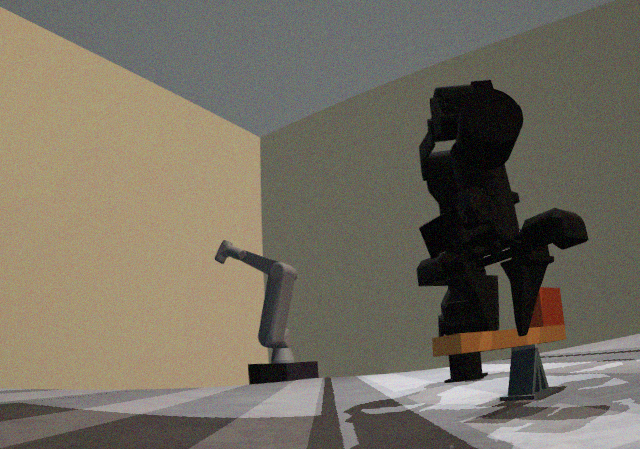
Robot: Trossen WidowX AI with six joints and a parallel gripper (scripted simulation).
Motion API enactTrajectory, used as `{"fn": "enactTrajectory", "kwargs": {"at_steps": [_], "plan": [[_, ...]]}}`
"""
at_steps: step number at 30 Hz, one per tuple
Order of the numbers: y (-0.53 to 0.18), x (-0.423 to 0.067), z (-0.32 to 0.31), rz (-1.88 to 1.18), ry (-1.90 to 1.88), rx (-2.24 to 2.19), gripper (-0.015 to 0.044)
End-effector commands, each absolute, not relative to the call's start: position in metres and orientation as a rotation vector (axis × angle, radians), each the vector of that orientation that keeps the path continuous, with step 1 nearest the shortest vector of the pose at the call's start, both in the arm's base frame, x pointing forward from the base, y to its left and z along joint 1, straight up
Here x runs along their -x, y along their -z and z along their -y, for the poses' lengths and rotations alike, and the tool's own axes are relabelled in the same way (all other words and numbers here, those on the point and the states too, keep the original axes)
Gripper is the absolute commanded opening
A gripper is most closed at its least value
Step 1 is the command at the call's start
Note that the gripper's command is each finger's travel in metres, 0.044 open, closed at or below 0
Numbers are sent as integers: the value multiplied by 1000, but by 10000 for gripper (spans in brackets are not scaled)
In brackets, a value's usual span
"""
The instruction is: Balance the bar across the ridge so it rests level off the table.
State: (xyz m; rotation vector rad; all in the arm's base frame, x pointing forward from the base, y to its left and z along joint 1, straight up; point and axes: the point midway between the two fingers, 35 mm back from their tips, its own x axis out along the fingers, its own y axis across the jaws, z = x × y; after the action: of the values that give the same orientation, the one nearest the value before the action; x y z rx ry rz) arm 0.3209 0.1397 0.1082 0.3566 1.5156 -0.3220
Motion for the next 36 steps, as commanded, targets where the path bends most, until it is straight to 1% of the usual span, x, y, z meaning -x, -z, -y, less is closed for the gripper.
{"fn": "enactTrajectory", "kwargs": {"at_steps": [1, 36], "plan": [[-107, -321, -139, -1515, 326, -358, 0], [-104, -321, -139, -1516, 326, -358, 0]]}}
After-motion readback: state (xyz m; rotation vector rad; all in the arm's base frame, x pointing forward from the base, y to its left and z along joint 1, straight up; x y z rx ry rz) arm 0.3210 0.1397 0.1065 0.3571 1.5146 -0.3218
